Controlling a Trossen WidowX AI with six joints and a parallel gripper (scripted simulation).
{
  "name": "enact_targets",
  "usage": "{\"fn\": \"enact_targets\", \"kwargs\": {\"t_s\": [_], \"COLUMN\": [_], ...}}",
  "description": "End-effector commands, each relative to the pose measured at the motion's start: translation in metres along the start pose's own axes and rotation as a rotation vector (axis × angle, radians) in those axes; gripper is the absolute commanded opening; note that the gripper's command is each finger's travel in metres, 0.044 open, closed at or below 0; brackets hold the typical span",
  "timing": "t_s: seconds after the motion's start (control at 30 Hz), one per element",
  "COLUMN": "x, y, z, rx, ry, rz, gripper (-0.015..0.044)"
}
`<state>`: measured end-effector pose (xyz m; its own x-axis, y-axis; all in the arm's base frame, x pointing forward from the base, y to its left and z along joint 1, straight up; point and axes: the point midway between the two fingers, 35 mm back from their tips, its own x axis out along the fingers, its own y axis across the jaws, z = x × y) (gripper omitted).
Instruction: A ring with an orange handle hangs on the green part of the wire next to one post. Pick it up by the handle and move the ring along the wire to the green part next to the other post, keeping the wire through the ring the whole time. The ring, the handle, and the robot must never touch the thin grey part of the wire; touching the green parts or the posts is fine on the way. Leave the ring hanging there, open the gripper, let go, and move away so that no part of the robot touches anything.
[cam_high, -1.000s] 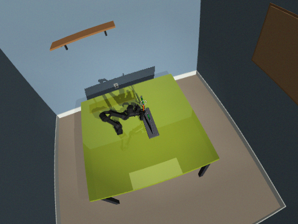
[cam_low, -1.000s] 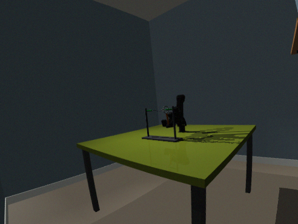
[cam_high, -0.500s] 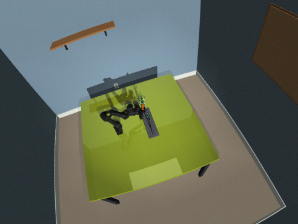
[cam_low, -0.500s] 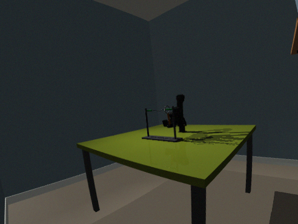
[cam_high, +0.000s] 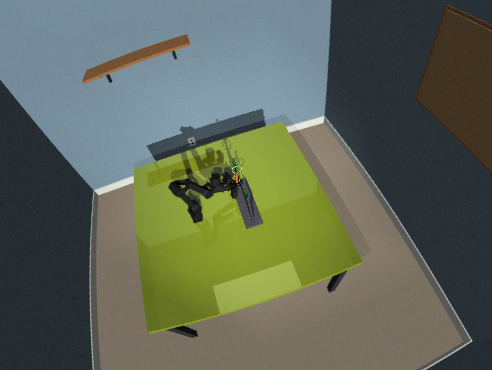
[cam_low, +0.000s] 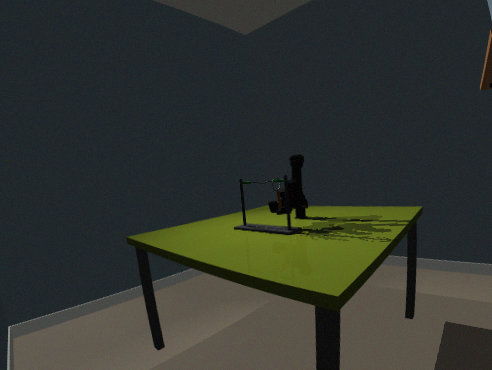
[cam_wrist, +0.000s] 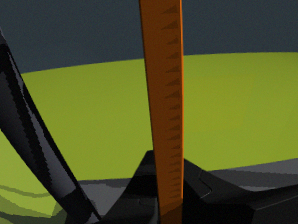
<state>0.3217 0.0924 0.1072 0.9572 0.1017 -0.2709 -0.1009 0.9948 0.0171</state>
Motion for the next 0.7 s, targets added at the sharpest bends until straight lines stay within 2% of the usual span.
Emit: {"fn": "enact_targets", "kwargs": {"t_s": [0.0,0.57,0.67], "x": [0.0001,0.0001,0.0002], "y": [-0.001,-0.001,-0.0004], "z": [-0.0047,-0.0047,-0.0043], "rx": [0.004,0.004,-0.001], "ry": [0.005,0.005,0.005], "rz": [-0.005,-0.005,-0.001], "gripper": [-0.015,-0.015,-0.0071]}}
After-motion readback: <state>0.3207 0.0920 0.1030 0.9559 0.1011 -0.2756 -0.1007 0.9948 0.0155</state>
